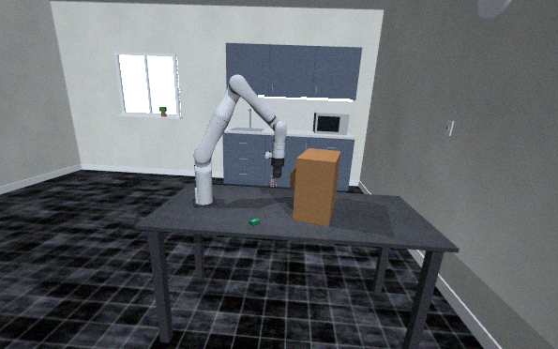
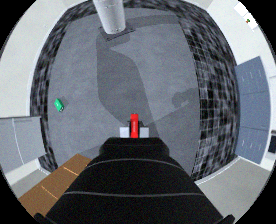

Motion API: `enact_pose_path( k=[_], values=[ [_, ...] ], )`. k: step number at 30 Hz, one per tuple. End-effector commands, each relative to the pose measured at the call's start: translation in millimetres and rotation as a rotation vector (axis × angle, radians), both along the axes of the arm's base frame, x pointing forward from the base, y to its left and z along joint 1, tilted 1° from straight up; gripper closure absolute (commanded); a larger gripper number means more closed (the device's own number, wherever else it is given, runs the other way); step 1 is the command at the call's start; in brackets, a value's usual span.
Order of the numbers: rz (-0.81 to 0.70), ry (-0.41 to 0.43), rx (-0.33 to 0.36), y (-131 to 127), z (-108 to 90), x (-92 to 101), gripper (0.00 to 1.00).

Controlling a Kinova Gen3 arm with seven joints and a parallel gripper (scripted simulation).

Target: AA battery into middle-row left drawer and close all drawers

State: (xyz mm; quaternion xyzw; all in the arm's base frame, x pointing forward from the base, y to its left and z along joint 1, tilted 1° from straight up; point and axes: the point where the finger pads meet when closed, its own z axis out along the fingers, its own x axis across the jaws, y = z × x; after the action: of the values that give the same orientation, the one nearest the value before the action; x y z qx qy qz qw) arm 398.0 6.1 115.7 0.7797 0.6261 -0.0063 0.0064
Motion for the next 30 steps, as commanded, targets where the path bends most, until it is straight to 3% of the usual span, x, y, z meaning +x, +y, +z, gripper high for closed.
enact_pose_path(
  k=[1, 11, 30],
  values=[
    [-0.066, -0.001, -0.002, 2.6, 0.6, 4.4, 0.69],
    [-0.187, -0.011, -0.004, 1.7, 2.2, 12.4, 0.69],
    [-0.216, -0.014, -0.004, 1.7, 6.4, 13.6, 0.69]
  ],
)
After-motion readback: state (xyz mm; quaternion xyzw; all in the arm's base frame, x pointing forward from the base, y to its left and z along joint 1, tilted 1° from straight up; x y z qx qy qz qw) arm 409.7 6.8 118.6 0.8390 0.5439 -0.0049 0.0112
